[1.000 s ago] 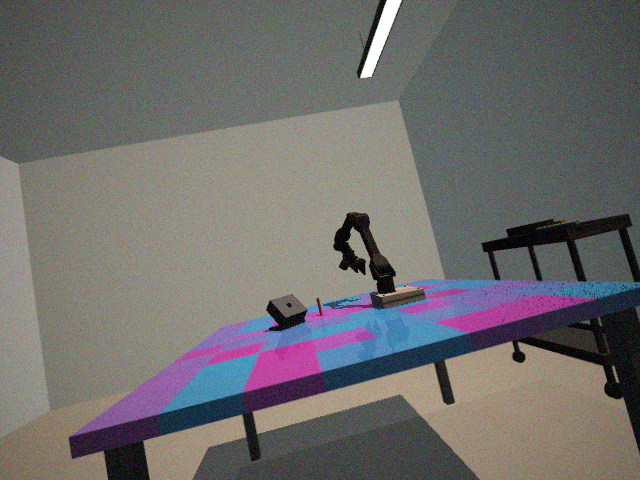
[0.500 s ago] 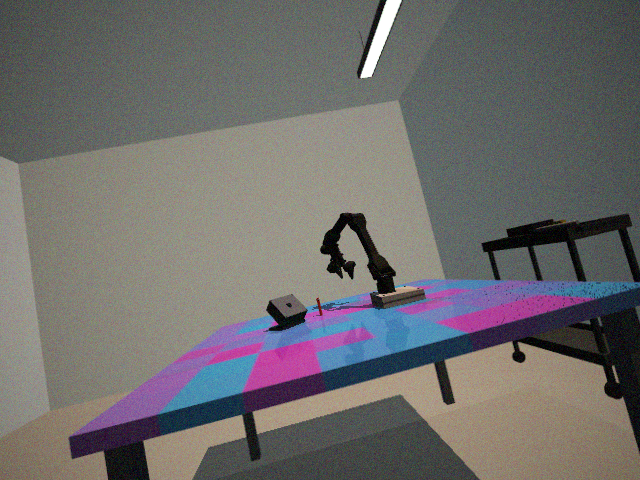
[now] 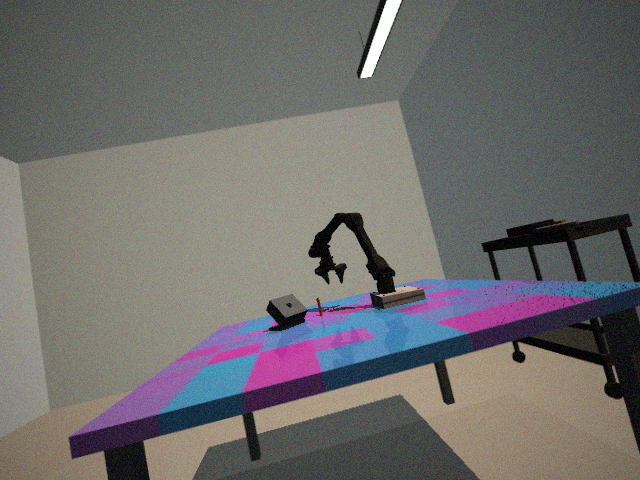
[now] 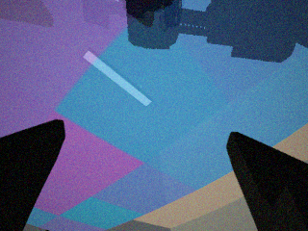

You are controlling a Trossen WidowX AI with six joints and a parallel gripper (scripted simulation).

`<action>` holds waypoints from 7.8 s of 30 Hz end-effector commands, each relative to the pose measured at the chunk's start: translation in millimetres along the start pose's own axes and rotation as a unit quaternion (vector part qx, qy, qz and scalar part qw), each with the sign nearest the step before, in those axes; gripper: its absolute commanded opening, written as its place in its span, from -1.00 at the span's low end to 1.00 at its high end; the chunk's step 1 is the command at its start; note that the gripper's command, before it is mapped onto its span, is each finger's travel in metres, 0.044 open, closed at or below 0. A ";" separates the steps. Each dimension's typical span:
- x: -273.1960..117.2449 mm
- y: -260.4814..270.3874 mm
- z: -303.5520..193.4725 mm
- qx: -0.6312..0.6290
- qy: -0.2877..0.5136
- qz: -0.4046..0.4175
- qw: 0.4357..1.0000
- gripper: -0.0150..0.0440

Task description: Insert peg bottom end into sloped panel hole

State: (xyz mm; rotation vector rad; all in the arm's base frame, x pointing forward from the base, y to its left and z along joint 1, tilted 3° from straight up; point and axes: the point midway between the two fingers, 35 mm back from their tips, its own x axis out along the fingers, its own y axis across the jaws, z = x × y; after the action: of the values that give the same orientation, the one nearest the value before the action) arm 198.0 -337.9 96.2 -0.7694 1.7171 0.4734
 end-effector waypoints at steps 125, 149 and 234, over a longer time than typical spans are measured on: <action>-21.6 74.4 225.1 -0.369 -0.150 -0.013 0.917 -0.49; -73.6 73.6 215.4 -0.387 -0.136 -0.021 0.912 -0.49; -115.9 110.7 292.7 -0.548 0.019 -0.161 0.821 -0.49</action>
State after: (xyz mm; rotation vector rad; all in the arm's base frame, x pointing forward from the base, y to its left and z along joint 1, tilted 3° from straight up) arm 339.3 -38.7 113.0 -1.8262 1.1922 1.2501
